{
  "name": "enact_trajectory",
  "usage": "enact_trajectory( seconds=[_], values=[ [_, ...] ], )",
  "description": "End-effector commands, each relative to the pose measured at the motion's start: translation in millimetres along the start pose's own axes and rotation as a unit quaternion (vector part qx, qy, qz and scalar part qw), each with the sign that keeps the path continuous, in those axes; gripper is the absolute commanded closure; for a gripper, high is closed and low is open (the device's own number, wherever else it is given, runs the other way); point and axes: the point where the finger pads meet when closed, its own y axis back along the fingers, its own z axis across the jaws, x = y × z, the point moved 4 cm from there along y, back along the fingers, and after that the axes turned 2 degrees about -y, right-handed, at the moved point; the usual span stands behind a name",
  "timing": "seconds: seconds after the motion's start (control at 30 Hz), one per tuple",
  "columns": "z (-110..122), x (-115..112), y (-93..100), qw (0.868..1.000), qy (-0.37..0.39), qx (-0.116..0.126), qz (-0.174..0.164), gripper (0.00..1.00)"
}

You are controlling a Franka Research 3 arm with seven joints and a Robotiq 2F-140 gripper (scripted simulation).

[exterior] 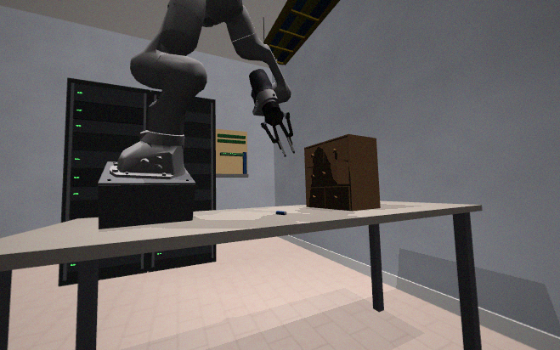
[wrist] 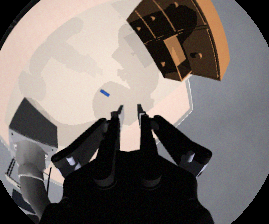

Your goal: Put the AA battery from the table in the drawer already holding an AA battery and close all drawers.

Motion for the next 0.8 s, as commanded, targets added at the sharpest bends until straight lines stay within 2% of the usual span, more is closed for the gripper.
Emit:
enact_trajectory(
  seconds=[0.0,0.1,0.17,0.27,0.67,0.73,0.77],
  values=[
    [-3.6,-7.6,5.5,0.998,-0.056,0.031,-0.011,0.80],
    [-3.5,-10.2,8.9,0.993,-0.102,0.050,-0.012,0.80],
    [-3.5,-10.2,8.9,0.993,-0.102,0.050,-0.012,0.80],
    [-3.4,-12.9,12.2,0.987,-0.146,0.067,-0.013,0.80],
    [-3.4,-23.2,23.4,0.946,-0.299,0.128,-0.016,0.80],
    [-3.4,-23.2,23.4,0.946,-0.299,0.128,-0.016,0.80],
    [-3.4,-24.0,24.2,0.942,-0.309,0.133,-0.017,0.80]
  ],
)
